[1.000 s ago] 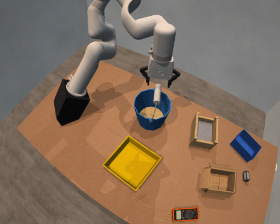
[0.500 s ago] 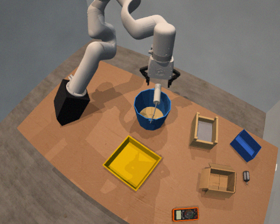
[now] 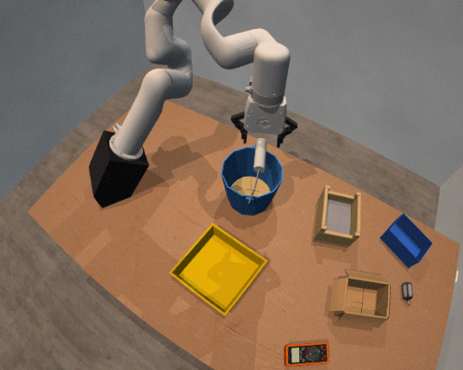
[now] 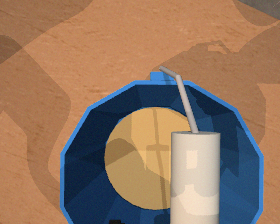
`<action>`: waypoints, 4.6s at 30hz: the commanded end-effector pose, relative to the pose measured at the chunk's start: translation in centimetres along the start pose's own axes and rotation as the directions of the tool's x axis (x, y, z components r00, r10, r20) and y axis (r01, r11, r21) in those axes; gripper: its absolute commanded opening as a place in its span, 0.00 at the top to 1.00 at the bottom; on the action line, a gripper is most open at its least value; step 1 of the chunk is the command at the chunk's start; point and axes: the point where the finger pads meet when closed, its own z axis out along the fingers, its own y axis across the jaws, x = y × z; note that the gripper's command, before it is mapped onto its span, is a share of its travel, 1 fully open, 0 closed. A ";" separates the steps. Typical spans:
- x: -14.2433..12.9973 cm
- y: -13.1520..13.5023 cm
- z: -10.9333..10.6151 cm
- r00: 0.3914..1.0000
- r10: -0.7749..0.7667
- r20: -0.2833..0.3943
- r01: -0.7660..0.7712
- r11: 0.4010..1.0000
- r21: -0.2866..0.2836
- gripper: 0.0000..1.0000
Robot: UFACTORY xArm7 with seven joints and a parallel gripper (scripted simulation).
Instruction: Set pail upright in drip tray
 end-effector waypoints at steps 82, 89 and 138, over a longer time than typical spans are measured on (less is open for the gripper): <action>0.0 0.1 6.8 1.000 0.000 0.001 0.000 1.000 -0.003 1.00; 0.0 0.1 6.8 1.000 0.000 0.001 0.000 1.000 -0.003 1.00; 0.0 0.1 3.0 1.000 0.000 0.001 0.000 1.000 -0.003 1.00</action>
